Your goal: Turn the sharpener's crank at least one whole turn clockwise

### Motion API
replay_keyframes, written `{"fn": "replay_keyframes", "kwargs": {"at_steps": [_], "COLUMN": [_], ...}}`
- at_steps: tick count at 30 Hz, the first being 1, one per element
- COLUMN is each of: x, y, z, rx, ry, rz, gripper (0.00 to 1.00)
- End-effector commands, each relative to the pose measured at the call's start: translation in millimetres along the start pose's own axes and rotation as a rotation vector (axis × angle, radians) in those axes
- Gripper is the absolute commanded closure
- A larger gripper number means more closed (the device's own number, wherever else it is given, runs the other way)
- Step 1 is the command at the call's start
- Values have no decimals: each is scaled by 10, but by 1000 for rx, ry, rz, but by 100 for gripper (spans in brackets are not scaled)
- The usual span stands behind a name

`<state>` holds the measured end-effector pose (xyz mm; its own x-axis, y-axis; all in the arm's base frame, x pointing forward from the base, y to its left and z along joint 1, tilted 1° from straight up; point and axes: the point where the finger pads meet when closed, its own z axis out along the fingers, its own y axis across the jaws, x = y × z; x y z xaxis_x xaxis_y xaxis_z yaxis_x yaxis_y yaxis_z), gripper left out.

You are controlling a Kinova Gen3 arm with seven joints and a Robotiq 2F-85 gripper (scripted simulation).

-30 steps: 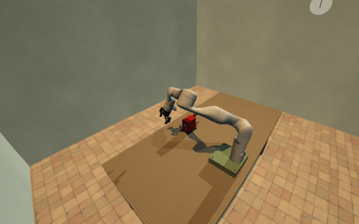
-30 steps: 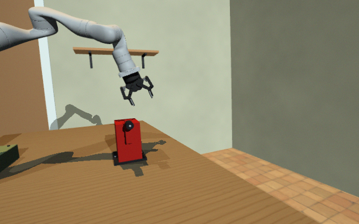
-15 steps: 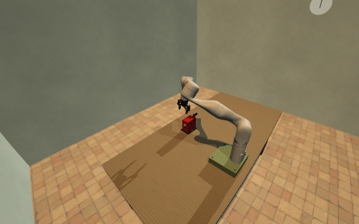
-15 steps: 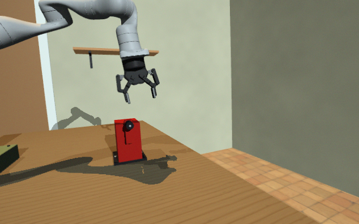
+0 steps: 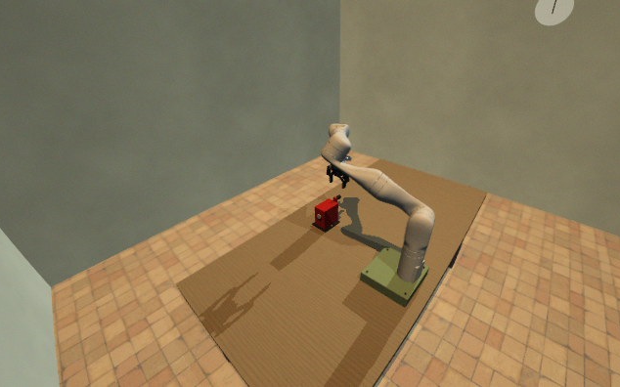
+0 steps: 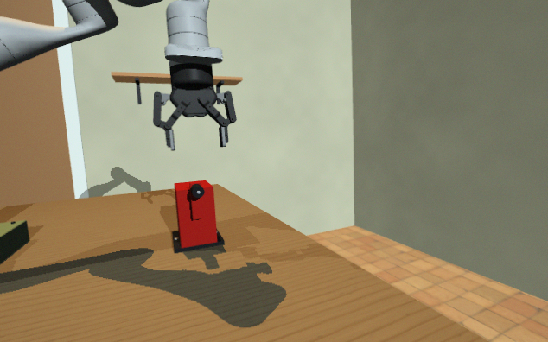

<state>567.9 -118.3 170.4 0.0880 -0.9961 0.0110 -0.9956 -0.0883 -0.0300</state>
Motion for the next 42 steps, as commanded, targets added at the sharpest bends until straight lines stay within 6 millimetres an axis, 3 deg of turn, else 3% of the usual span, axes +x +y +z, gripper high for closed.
{"fn": "replay_keyframes", "kwargs": {"at_steps": [1, 11, 12, 42], "x": [128, 181, 181, 181], "y": [43, 81, 81, 82], "z": [-41, -53, -53, -53], "rx": [-7, -16, -16, -16], "ry": [5, 6, 6, 6], "rz": [2, 1, 1, 1], "gripper": [0, 0, 100, 100]}}
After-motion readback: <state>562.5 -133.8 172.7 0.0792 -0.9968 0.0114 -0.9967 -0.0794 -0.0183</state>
